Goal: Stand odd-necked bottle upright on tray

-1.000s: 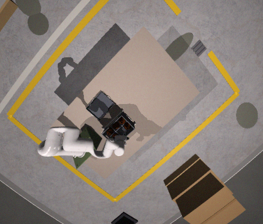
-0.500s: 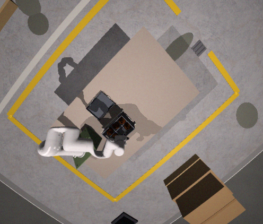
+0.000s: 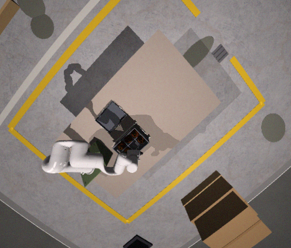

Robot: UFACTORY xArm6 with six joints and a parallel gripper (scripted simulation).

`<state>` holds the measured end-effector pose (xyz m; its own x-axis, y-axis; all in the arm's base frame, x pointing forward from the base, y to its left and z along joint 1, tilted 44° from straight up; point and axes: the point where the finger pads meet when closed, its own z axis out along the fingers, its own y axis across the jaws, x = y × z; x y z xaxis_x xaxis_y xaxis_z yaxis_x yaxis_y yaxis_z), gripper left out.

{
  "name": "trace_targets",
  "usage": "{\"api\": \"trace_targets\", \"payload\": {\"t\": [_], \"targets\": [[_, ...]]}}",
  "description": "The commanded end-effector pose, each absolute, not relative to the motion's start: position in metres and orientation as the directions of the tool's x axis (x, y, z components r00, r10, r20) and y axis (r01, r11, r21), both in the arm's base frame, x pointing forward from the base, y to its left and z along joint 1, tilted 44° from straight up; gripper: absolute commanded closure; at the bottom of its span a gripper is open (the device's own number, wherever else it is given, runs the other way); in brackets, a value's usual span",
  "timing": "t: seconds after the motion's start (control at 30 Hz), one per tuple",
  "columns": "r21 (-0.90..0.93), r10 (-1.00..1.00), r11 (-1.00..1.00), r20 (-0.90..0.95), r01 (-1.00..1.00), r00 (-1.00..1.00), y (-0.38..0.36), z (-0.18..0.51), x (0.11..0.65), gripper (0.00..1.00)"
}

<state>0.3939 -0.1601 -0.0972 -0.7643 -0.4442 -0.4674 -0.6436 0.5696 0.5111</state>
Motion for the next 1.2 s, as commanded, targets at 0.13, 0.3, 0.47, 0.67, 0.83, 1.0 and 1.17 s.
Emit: {"api": "trace_targets", "payload": {"t": [0.13,0.3,0.47,0.67,0.83,1.0,1.17], "targets": [[0.508,-0.444,0.572,-0.468,-0.644,-0.764,-0.1618,-0.0962,0.395,0.35],[0.508,-0.444,0.572,-0.468,-0.644,-0.764,-0.1618,-0.0962,0.395,0.35],[0.508,-0.444,0.572,-0.468,-0.644,-0.764,-0.1616,-0.0965,0.395,0.35],[0.508,-0.444,0.572,-0.468,-0.644,-0.764,-0.1608,-0.0973,0.3951,0.35],[0.508,-0.444,0.572,-0.468,-0.644,-0.764,-0.1588,-0.0994,0.3952,0.35],[0.508,-0.444,0.572,-0.468,-0.644,-0.764,-0.1558,-0.1026,0.3954,0.35],[0.508,-0.444,0.572,-0.468,-0.644,-0.764,-0.1535,-0.105,0.3955,0.35]]}}
